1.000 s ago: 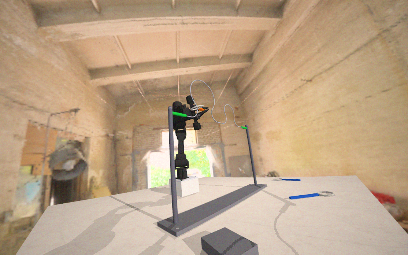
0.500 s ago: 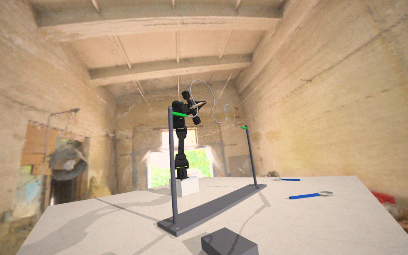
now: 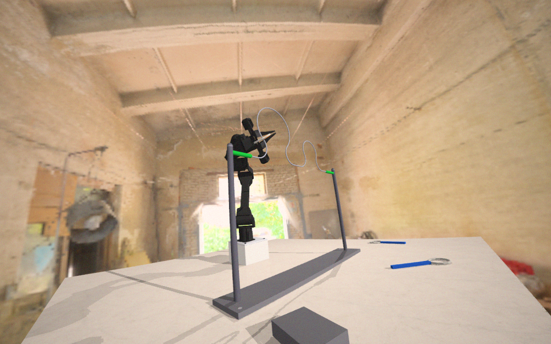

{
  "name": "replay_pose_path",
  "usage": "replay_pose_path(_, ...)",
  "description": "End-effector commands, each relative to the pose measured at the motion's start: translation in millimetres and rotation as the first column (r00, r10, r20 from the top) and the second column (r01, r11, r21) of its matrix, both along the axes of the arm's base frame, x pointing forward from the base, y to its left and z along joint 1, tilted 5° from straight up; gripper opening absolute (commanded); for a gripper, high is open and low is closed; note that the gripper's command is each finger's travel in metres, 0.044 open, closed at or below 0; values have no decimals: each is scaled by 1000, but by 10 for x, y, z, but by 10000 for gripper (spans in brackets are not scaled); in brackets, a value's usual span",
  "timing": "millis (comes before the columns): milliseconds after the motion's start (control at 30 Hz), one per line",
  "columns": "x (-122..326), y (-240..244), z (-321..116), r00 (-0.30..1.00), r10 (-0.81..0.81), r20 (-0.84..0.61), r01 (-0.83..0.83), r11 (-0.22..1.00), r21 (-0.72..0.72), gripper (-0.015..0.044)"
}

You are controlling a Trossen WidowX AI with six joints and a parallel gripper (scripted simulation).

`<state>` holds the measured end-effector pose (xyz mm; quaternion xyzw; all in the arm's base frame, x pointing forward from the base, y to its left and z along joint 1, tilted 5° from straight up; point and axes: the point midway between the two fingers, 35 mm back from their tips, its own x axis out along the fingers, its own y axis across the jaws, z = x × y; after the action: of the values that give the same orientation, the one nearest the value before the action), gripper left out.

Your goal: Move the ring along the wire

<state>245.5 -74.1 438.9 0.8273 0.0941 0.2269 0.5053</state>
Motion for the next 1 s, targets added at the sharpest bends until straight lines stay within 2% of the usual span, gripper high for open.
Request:
replay_pose_path(0,1,-20,48,1000,3,-1,-3,1000,-17,-150)
replay_pose_path(967,5,-11,24,999,-11,-32,3,972,-236,-150)
